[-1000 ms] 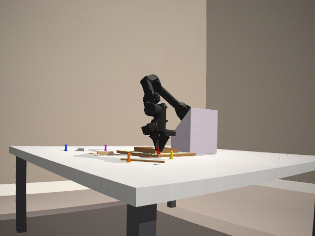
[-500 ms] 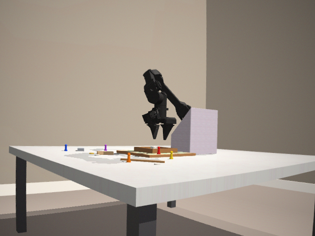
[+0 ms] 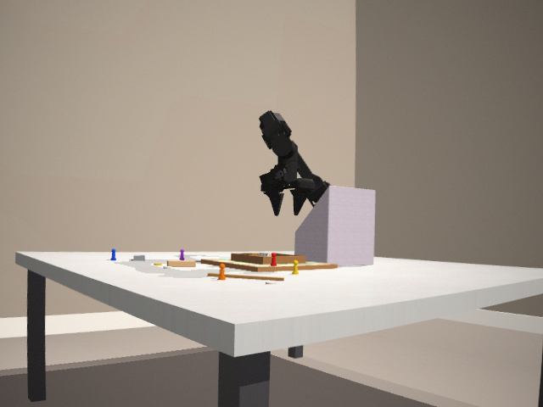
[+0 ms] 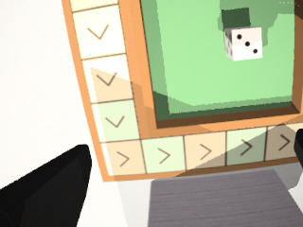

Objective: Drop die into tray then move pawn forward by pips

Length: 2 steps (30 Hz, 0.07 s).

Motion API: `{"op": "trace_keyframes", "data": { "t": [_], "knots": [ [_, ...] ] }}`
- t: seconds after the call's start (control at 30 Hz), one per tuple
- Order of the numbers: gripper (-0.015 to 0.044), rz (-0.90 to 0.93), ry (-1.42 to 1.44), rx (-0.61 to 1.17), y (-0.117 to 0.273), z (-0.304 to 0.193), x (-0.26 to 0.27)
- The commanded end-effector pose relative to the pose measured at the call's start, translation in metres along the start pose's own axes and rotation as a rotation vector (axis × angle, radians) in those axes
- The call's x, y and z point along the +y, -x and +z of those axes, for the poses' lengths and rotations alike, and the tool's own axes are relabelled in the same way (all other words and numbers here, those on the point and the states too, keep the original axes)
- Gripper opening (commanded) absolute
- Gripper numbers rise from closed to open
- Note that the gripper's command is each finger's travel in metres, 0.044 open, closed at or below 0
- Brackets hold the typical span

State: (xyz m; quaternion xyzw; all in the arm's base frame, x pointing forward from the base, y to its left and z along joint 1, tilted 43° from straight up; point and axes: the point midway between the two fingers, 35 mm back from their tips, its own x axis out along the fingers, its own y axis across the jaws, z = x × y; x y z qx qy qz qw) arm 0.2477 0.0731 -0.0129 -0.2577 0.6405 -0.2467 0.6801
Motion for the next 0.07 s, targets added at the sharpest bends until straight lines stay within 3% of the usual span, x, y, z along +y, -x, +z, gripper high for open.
{"op": "trace_keyframes", "data": {
  "t": [0.0,0.03],
  "knots": [
    [0.044,-0.008,0.002,0.004,-0.0024,0.0025,0.0009],
    [0.044,-0.008,0.002,0.004,-0.0024,0.0025,0.0009]
  ]
}}
